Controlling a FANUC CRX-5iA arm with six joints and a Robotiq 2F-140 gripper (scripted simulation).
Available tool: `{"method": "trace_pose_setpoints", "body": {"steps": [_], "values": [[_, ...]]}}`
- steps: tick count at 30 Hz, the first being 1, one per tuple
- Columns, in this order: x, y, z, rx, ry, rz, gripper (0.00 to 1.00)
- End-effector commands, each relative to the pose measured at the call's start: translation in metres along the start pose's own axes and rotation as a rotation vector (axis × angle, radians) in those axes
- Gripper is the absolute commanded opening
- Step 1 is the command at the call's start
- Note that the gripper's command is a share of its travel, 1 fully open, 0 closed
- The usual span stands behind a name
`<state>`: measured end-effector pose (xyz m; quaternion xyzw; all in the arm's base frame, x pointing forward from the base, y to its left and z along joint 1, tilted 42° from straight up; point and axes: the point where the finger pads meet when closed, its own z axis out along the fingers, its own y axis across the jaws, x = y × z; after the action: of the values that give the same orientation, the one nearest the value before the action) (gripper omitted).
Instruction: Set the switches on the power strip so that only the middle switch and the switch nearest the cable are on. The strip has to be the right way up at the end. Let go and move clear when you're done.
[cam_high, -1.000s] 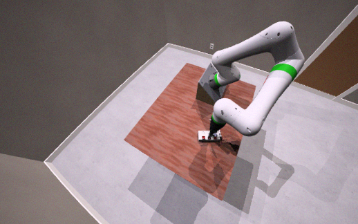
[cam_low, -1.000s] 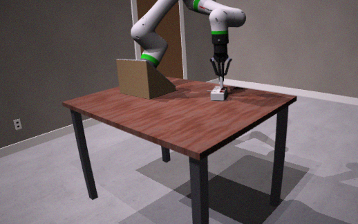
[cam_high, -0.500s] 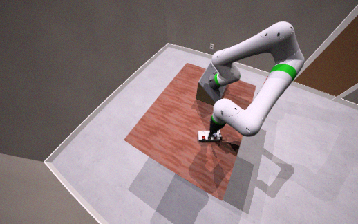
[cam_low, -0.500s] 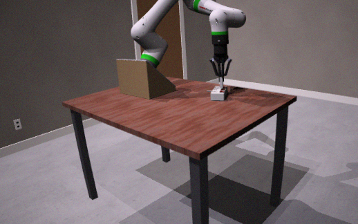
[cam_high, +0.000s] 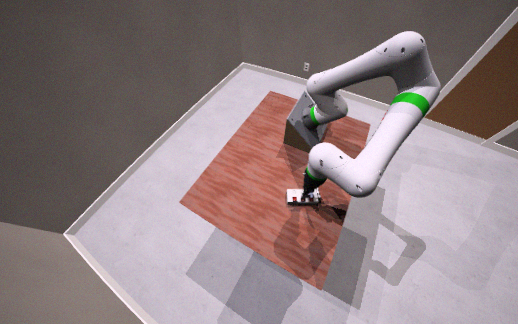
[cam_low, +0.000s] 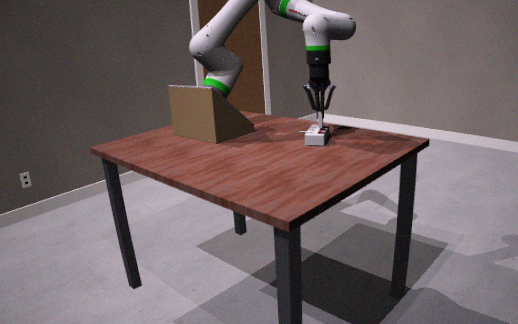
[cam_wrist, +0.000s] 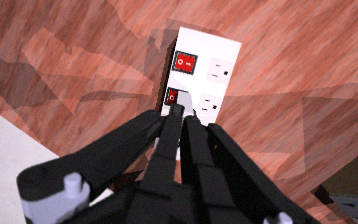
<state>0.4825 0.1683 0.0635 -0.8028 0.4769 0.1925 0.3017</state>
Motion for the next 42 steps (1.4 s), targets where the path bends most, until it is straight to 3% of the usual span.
{"method": "trace_pose_setpoints", "body": {"steps": [1, 42], "values": [[0.0002, -0.0001, -0.0002, 0.0, 0.0, 0.0, 0.0], [0.0002, -0.0001, 0.0063, 0.0, 0.0, 0.0, 0.0]]}}
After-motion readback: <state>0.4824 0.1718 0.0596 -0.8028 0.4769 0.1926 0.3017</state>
